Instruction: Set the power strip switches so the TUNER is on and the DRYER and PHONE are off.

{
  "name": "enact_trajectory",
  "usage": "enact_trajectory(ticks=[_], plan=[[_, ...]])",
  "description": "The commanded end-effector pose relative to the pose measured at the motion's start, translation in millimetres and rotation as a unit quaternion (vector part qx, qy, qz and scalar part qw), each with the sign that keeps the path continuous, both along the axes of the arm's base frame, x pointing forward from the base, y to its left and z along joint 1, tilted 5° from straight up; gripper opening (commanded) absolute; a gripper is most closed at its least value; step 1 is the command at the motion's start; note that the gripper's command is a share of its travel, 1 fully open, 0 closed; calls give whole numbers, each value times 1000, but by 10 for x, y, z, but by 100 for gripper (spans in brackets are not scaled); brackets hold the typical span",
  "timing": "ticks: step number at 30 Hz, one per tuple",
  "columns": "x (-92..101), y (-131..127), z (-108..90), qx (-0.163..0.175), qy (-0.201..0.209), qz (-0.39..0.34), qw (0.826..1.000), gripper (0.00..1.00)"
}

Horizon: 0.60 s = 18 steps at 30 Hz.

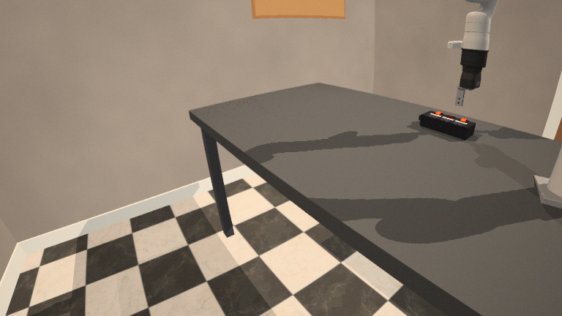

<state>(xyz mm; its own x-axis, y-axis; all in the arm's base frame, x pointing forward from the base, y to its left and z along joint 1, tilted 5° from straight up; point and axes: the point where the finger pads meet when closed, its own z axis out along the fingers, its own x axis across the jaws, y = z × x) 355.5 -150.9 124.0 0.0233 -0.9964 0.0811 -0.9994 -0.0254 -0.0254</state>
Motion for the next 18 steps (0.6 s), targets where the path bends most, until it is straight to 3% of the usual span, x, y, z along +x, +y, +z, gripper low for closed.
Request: enact_trajectory(ticks=[1, 5, 18], plan=[[347, -64, 41, -6, -1, 3, 1000, 0], [654, -65, 93, -5, -1, 5, 1000, 0], [674, -64, 97, -5, -1, 5, 1000, 0]])
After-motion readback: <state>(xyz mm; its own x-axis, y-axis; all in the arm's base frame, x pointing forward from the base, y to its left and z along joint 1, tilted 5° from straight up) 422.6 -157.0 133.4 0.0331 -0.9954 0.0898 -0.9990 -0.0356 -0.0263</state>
